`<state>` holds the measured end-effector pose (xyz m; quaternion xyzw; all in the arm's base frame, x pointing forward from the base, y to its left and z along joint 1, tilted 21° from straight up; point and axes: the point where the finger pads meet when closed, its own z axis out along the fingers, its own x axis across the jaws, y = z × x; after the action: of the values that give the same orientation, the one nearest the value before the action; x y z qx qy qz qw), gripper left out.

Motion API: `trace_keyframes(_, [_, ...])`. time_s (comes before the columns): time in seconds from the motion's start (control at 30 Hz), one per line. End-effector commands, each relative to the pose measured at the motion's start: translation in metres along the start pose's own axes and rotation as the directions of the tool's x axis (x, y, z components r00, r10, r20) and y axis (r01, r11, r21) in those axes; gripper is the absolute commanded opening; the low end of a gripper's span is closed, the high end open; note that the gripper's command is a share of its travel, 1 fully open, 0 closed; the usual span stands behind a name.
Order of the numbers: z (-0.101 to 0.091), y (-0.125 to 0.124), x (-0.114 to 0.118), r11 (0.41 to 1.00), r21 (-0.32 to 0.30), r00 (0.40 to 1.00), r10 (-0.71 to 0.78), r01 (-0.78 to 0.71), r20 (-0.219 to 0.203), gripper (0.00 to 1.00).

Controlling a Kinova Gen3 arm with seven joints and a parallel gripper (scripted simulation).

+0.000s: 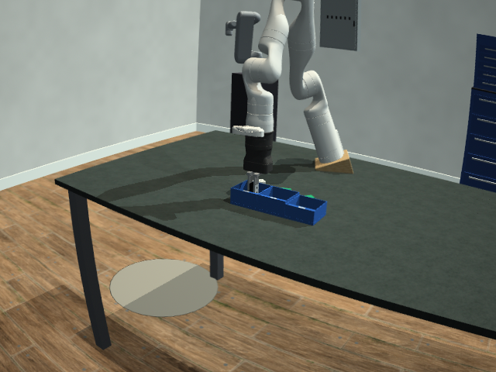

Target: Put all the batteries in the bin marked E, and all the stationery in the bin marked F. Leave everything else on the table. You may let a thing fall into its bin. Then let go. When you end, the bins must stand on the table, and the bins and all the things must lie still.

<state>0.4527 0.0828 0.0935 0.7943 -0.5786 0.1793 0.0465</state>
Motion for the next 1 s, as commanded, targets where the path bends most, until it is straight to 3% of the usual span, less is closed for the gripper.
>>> trace_keyframes(0.0, [0.0049,0.0008,0.0028,1.0,-0.001,1.0,0.005,-0.005,0.0,0.31])
trace_keyframes(0.97, [0.0032,0.0006,0.0039,1.0,-0.002,1.0,0.008,-0.008,-0.002,0.31])
